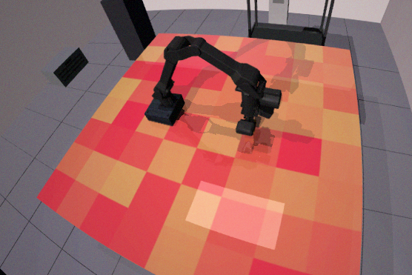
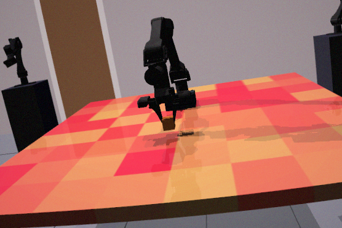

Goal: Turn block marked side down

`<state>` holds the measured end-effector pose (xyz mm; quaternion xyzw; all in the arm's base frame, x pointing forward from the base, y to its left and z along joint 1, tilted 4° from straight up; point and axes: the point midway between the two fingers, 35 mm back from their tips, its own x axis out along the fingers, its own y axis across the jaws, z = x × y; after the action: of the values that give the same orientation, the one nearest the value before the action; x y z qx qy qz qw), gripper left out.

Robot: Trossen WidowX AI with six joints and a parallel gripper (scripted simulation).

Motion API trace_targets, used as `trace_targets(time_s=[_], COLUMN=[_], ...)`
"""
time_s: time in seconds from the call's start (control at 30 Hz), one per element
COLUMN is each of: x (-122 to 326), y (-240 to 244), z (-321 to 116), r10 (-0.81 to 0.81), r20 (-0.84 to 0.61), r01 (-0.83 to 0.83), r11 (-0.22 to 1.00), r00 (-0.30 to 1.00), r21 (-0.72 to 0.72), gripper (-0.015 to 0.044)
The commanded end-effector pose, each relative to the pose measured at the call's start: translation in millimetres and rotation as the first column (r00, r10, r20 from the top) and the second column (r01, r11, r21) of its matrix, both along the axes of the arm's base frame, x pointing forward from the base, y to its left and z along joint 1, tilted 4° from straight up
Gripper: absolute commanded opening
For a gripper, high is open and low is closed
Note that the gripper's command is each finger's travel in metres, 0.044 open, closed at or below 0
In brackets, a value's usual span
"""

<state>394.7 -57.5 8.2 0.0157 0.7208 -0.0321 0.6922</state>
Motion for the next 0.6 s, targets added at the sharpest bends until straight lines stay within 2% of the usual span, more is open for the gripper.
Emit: trace_targets(time_s=[0.0,0.57], x=[1.1,3.7], y=[-0.5,-1.1], z=[3.8,-4.8], r10=[-0.001,0.008], r20=[0.026,0.262], r01=[0.001,-0.003], r11=[1.0,1.0], r00=[1.0,0.965], r21=[-0.005,-0.021], gripper=[0.0,0.0])
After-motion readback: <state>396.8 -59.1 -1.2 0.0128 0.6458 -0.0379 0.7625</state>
